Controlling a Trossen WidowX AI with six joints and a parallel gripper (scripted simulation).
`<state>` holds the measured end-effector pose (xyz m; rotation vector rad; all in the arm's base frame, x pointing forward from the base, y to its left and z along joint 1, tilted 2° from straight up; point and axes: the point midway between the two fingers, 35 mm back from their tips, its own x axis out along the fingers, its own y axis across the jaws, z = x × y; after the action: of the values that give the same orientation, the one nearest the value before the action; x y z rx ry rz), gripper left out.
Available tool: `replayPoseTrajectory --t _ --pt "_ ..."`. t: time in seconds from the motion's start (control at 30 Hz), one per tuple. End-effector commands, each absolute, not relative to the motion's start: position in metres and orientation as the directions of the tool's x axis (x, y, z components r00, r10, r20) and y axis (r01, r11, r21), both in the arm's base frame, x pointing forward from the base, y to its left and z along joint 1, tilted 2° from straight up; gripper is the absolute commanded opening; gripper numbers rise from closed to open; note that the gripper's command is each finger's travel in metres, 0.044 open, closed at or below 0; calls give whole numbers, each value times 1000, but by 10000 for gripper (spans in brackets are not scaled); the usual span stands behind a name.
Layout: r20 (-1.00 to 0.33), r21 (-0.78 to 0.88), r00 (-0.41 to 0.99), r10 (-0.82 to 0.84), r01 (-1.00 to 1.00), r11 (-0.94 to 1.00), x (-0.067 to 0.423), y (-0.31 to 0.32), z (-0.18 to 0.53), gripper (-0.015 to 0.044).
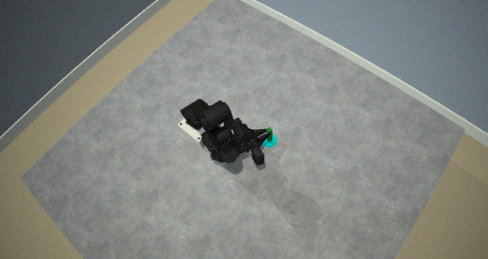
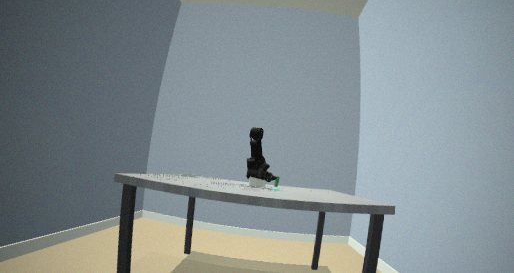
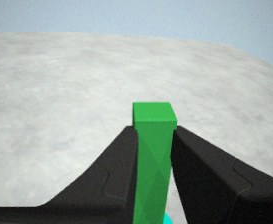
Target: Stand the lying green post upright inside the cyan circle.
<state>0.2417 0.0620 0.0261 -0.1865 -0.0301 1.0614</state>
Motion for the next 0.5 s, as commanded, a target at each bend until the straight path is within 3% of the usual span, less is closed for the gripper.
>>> replayPoseTrajectory --t 0.0,0.47 --pt "-74 -171 486 871 -867 469 240 64 16 23" --pt "-81 -170 481 873 -870 463 239 66 8 23"
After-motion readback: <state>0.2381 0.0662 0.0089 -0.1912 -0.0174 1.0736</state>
